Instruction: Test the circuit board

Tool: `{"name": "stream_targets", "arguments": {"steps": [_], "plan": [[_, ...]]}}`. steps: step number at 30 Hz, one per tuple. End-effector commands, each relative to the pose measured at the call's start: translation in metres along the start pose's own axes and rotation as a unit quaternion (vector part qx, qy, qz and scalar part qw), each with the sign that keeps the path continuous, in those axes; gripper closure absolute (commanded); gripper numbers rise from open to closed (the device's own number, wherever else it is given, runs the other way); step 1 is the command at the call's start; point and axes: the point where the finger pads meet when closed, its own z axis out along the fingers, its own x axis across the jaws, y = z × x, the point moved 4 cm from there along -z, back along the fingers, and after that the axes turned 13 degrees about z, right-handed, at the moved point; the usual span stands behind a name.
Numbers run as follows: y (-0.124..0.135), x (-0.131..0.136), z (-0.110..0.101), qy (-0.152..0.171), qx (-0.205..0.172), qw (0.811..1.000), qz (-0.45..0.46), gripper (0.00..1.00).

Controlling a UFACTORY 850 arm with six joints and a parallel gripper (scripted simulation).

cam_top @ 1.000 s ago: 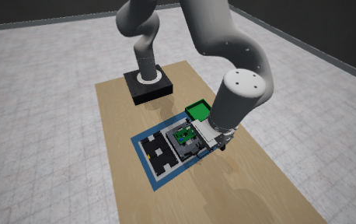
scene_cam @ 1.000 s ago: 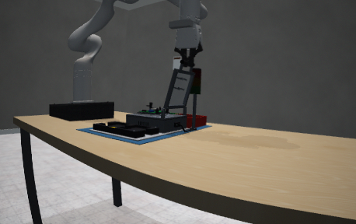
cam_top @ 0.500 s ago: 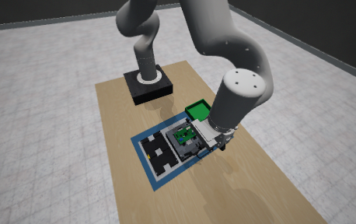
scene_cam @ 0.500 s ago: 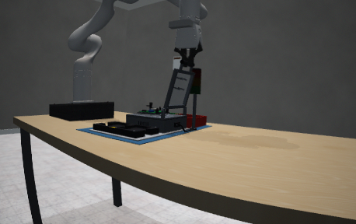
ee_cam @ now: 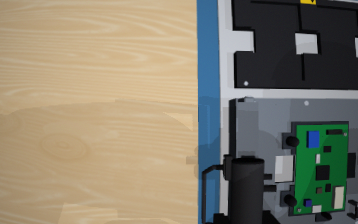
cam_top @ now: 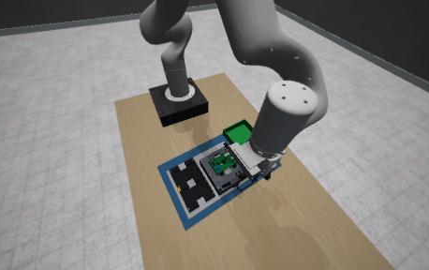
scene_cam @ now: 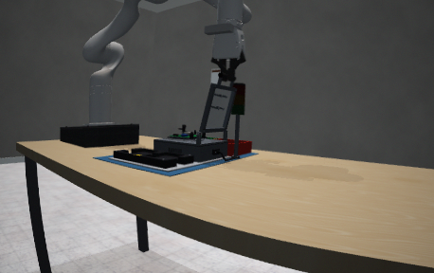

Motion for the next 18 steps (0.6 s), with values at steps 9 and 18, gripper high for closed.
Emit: {"name": "stream_targets", "arguments": {"steps": [9, 18], "plan": [[-0.002, 0.01, -0.003, -0.001, 0.0, 1.0, 0.0, 1.0], [-0.005, 0.02, -0.005, -0.001, 0.0, 1.0, 0.0, 1.0]]}}
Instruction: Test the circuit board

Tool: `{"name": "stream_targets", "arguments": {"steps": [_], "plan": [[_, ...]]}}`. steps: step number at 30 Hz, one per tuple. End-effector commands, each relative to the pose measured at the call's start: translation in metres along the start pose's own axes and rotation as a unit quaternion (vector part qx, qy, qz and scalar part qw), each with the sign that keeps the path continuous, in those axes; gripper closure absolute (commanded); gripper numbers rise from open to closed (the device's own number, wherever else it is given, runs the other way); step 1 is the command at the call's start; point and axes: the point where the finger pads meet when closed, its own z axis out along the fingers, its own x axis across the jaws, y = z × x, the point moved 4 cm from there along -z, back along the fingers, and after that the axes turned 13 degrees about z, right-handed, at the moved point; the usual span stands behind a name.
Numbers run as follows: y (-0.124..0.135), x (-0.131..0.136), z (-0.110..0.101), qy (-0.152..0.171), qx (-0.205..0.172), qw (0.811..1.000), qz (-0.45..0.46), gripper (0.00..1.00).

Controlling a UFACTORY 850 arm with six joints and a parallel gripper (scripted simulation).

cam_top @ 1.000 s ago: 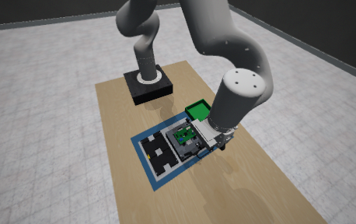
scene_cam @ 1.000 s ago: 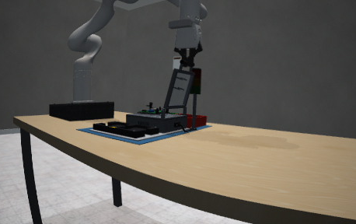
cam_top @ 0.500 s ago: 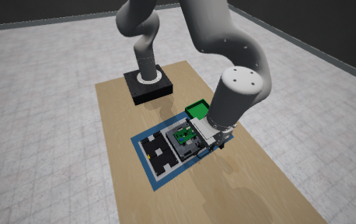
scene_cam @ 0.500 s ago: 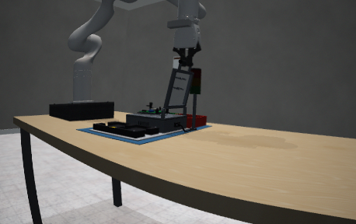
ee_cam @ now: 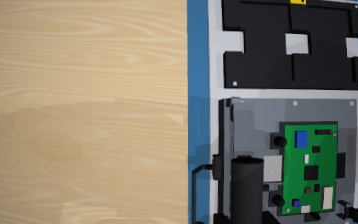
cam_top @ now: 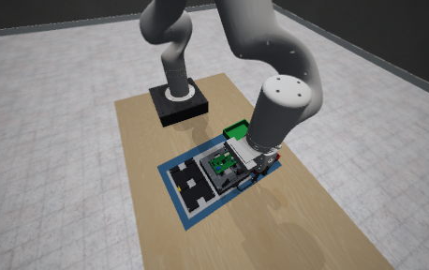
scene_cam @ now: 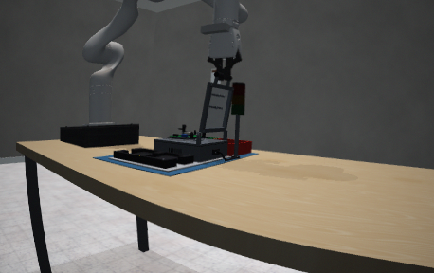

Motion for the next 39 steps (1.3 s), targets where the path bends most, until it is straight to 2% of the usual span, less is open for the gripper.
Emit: {"name": "stream_targets", "arguments": {"steps": [1, 26, 39], "plan": [[-0.002, 0.008, -0.002, 0.0, 0.0, 1.0, 0.0, 1.0], [-0.011, 0.049, -0.001, 0.0, 0.0, 1.0, 0.0, 1.0], [-0.019, 0.083, 0.006, 0.0, 0.0, 1.0, 0.0, 1.0]]}}
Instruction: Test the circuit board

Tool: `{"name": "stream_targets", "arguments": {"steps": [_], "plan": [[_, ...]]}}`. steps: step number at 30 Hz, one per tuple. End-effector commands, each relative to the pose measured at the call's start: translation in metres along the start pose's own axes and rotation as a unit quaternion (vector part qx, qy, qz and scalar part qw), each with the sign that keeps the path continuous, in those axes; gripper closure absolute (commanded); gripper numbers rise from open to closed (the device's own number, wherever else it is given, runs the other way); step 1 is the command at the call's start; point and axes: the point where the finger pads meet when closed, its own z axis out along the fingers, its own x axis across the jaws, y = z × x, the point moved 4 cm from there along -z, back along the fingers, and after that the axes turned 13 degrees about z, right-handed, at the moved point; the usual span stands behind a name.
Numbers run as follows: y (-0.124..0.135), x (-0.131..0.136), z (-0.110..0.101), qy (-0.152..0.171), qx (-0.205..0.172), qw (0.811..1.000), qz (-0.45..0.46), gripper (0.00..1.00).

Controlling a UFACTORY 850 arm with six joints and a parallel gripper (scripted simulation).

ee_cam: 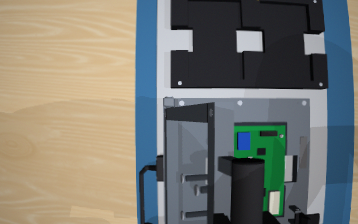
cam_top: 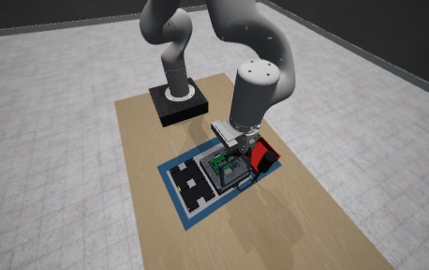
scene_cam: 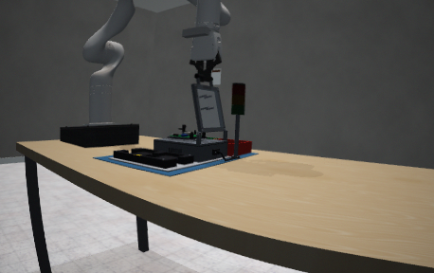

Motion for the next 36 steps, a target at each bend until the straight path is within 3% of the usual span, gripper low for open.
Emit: {"name": "stream_targets", "arguments": {"steps": [1, 21, 36], "plan": [[-0.004, 0.016, 0.003, -0.002, 0.0, 1.0, 0.0, 1.0], [-0.014, 0.062, 0.028, -0.002, 0.0, 1.0, 0.0, 1.0], [-0.024, 0.103, 0.071, -0.002, 0.0, 1.0, 0.0, 1.0]]}}
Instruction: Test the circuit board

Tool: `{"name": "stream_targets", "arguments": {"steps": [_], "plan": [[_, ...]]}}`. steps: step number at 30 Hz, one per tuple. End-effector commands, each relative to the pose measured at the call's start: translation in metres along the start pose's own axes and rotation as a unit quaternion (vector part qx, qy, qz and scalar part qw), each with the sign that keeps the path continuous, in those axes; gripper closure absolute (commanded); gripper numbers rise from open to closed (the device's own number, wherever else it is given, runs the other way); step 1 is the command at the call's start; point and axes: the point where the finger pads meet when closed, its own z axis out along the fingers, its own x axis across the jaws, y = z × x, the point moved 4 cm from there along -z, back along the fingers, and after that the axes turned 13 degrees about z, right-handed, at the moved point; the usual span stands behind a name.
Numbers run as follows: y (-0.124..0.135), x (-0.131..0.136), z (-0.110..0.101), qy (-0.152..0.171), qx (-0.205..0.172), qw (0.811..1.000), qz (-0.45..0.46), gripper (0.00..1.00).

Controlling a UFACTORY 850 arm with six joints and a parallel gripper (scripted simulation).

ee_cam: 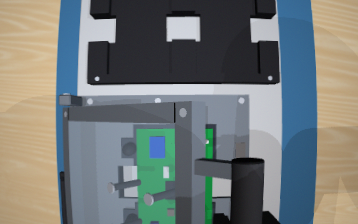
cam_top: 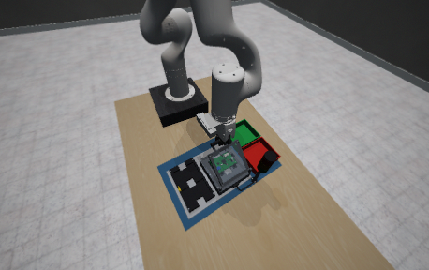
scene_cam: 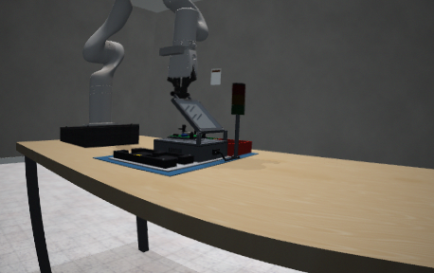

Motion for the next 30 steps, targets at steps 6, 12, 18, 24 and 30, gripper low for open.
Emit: {"name": "stream_targets", "arguments": {"steps": [6, 12, 18, 24, 30], "plan": [[-0.005, 0.02, 0.028, -0.002, 0.0, 1.0, 0.0, 1.0], [-0.007, 0.029, 0.046, -0.002, 0.0, 1.0, 0.0, 1.0], [-0.008, 0.035, 0.061, -0.002, 0.0, 1.0, 0.0, 1.0], [-0.009, 0.039, 0.075, -0.002, 0.0, 1.0, 0.0, 1.0], [-0.01, 0.042, 0.09, -0.002, 0.0, 1.0, 0.0, 1.0]]}}
